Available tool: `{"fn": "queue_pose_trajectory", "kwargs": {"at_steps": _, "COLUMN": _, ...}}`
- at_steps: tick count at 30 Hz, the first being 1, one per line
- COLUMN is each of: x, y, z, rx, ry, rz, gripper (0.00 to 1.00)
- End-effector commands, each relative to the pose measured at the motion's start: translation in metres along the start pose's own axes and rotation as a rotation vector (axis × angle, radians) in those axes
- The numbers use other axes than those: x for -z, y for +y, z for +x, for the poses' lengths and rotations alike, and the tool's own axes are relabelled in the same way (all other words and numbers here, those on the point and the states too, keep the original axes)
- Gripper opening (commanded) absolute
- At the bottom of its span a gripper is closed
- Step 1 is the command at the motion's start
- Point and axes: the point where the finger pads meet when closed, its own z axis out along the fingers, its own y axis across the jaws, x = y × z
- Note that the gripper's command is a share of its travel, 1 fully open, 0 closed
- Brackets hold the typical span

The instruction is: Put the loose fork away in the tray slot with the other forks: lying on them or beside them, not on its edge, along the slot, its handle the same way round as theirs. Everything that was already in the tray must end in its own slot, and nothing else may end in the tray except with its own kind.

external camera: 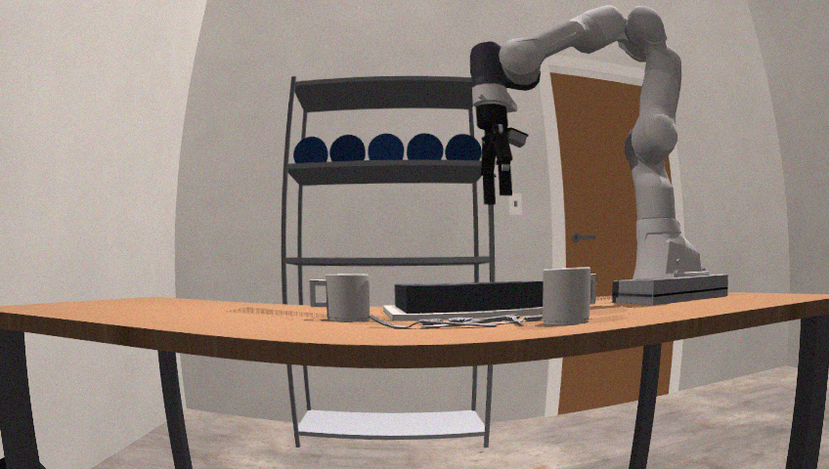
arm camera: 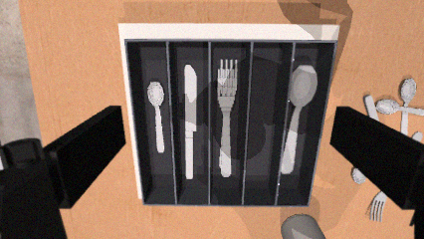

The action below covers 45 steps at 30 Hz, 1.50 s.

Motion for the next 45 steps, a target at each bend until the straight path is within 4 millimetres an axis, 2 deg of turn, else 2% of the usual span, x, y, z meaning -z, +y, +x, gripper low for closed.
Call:
{"fn": "queue_pose_trajectory", "kwargs": {"at_steps": 1, "x": 0.000, "y": 0.000, "z": 0.000, "rx": -0.006, "ry": -0.003, "rz": 0.000, "gripper": 1.00}}
{"fn": "queue_pose_trajectory", "kwargs": {"at_steps": 28, "x": 0.000, "y": 0.001, "z": -0.001, "rx": 0.002, "ry": -0.002, "rz": 0.000, "gripper": 1.00}}
{"fn": "queue_pose_trajectory", "kwargs": {"at_steps": 33, "x": -0.001, "y": 0.010, "z": -0.019, "rx": 0.199, "ry": 0.004, "rz": 0.009, "gripper": 1.00}}
{"fn": "queue_pose_trajectory", "kwargs": {"at_steps": 35, "x": -0.001, "y": 0.010, "z": -0.019, "rx": 0.199, "ry": 0.004, "rz": 0.009, "gripper": 1.00}}
{"fn": "queue_pose_trajectory", "kwargs": {"at_steps": 36, "x": -0.002, "y": 0.014, "z": -0.025, "rx": 0.258, "ry": 0.007, "rz": 0.011, "gripper": 1.00}}
{"fn": "queue_pose_trajectory", "kwargs": {"at_steps": 45, "x": -0.003, "y": 0.024, "z": -0.041, "rx": 0.435, "ry": 0.013, "rz": 0.017, "gripper": 1.00}}
